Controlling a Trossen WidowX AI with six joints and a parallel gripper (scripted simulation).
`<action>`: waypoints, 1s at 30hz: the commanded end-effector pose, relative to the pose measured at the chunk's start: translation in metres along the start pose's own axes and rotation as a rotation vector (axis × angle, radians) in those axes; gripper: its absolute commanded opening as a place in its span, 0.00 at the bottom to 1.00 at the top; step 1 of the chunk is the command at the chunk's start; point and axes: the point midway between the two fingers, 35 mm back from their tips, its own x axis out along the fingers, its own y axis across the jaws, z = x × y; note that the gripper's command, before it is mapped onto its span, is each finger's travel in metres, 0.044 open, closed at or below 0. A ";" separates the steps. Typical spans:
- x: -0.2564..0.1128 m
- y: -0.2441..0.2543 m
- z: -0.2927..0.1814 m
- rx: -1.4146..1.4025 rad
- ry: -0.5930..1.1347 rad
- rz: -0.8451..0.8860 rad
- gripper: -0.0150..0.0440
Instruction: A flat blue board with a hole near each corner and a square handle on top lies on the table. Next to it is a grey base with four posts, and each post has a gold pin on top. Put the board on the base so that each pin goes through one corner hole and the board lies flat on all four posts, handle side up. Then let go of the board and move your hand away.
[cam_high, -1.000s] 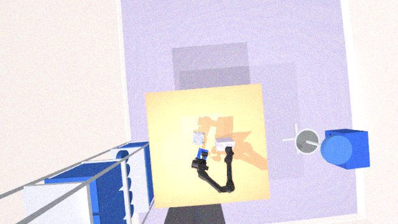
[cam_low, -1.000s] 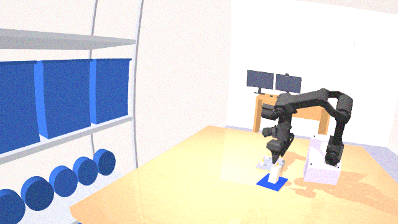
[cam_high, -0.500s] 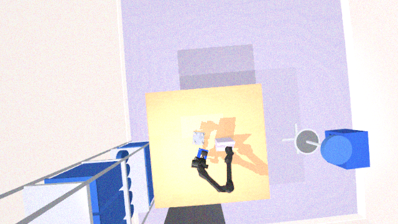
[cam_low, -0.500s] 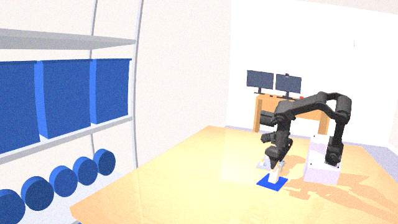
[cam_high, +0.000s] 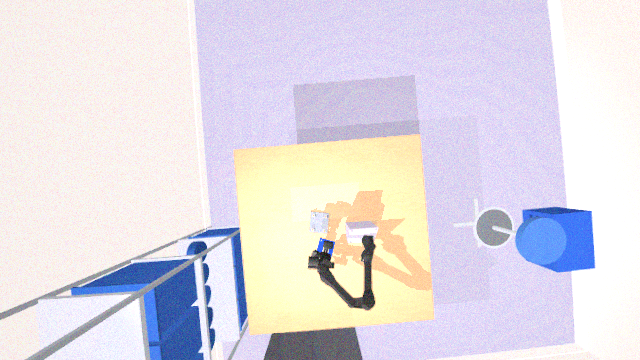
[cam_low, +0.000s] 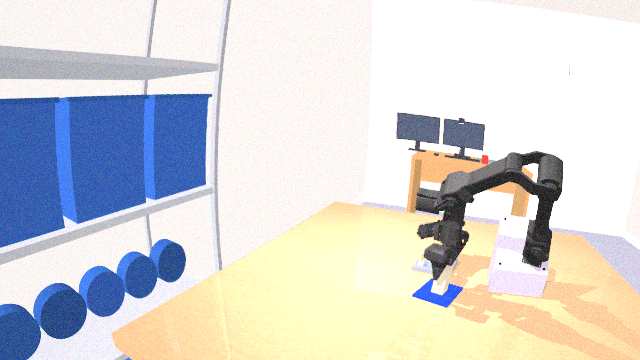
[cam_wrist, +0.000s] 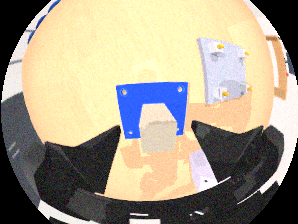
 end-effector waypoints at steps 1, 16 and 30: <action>0.007 0.000 -0.001 0.005 0.005 0.004 1.00; 0.029 0.001 -0.003 0.004 0.007 0.008 1.00; 0.029 0.001 -0.003 0.004 0.007 0.008 0.49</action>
